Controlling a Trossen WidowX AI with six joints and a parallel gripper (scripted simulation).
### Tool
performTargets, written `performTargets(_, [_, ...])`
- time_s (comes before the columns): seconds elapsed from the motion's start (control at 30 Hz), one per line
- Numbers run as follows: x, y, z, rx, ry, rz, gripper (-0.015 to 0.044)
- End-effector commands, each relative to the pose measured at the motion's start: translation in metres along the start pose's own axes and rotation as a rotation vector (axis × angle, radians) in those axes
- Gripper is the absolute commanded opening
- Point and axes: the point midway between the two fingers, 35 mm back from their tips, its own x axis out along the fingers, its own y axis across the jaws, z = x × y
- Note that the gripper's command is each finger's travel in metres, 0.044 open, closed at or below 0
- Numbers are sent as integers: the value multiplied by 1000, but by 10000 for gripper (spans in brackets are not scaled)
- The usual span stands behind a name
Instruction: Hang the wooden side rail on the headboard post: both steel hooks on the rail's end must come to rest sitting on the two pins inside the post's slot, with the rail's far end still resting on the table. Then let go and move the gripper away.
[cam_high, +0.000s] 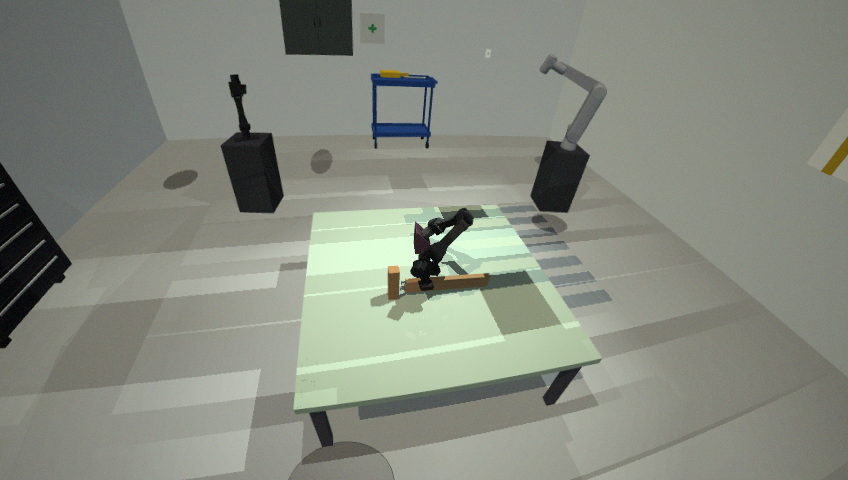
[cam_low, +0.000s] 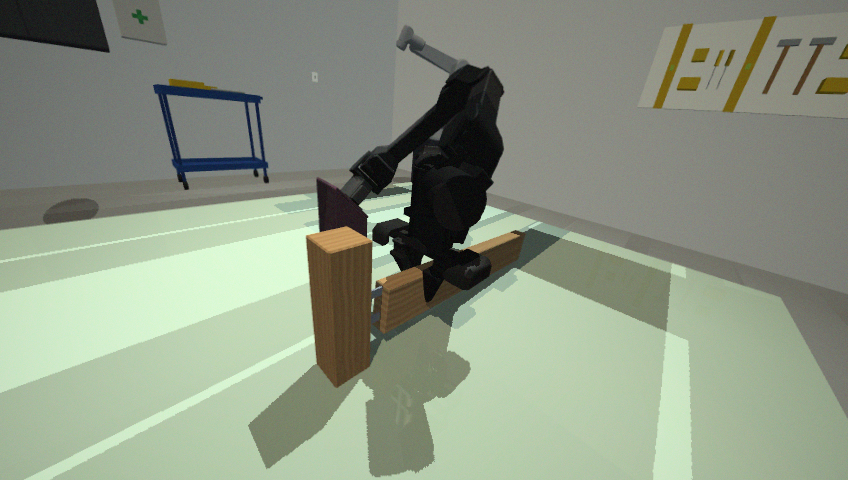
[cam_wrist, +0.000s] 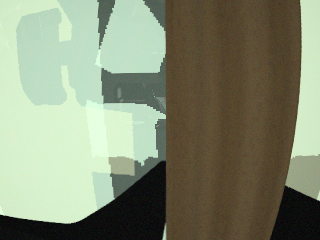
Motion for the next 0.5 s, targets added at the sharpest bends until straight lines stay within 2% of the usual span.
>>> performTargets(0.0, [-4, 0, -4, 1, 7, -9, 0])
performTargets(0.47, [-5, -1, -5, 1, 8, -9, 0])
